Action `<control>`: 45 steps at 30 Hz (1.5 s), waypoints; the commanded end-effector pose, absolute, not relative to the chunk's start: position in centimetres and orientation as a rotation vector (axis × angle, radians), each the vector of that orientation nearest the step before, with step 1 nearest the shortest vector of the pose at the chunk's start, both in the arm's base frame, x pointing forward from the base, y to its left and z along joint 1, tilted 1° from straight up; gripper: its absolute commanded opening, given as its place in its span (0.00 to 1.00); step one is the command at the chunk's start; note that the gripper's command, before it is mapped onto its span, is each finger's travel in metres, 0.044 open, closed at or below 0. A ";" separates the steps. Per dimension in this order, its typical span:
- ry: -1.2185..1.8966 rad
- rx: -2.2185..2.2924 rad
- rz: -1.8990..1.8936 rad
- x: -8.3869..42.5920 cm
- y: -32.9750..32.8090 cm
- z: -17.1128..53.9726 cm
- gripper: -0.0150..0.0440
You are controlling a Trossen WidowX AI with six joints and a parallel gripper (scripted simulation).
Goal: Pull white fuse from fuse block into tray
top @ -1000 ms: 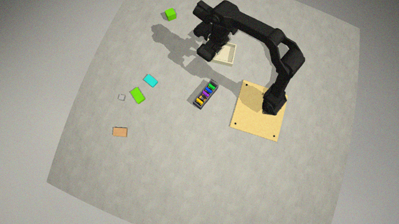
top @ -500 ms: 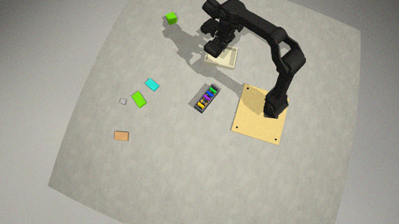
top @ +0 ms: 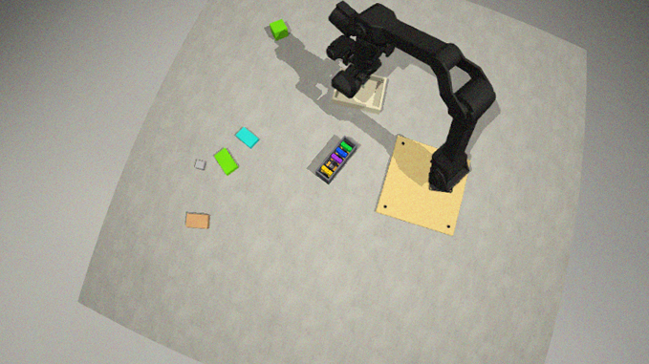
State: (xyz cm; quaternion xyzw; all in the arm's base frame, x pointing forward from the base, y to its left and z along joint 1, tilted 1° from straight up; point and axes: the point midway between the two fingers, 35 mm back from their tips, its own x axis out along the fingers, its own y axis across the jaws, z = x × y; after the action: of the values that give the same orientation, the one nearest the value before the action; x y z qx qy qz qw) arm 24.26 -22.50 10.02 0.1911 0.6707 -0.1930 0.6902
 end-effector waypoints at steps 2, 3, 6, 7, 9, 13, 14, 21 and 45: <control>1.510 0.426 -0.426 24.1 -22.4 8.8 0.25; 1.510 0.426 -0.426 24.1 -22.4 8.7 0.25; 1.510 0.426 -0.426 24.1 -22.4 8.6 0.25; 1.510 0.426 -0.426 24.1 -22.4 8.6 0.25; 1.503 0.429 -0.430 24.2 -22.5 9.0 0.30; 1.503 0.429 -0.430 24.2 -22.5 9.0 0.48; 1.503 0.429 -0.430 24.2 -22.5 9.0 0.52; 1.503 0.429 -0.430 24.2 -22.5 9.2 0.81; 1.507 0.431 -0.429 24.1 -22.3 12.5 0.81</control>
State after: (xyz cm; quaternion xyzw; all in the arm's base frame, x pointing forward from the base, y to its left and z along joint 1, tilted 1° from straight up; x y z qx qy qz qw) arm 24.07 -22.35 12.49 0.1924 0.6732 -0.1918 0.6878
